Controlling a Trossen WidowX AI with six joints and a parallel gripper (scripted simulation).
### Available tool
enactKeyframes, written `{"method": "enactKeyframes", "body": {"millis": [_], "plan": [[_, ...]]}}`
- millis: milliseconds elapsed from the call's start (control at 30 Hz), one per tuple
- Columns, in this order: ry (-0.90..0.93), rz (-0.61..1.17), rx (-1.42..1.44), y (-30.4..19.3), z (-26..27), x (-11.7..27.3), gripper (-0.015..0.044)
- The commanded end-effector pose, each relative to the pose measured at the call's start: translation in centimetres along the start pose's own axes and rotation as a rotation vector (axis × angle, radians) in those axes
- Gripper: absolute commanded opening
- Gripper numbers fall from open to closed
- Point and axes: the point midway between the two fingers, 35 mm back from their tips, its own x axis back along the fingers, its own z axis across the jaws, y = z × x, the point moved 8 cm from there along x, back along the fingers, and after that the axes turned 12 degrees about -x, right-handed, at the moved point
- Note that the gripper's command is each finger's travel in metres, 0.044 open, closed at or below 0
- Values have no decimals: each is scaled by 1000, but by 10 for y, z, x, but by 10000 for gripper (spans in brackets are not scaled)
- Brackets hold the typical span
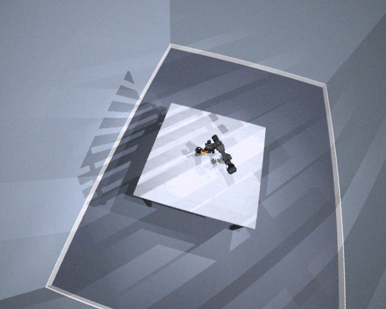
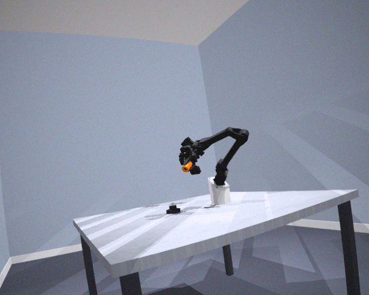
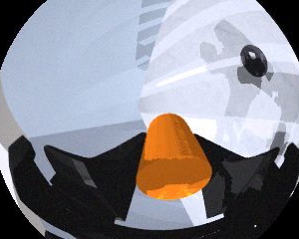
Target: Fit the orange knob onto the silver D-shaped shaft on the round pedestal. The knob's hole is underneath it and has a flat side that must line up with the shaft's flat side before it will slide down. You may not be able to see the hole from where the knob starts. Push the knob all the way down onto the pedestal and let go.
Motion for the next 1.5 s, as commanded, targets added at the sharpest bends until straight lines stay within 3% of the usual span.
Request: {"method": "enactKeyframes", "body": {"millis": [0, 667, 1467], "plan": [[0, 0, 1, 0, 0, 0, 0], [-79, -17, 1, -4, -2, -13, 0], [-699, -141, 3, -11, 8, -77, 0]]}}
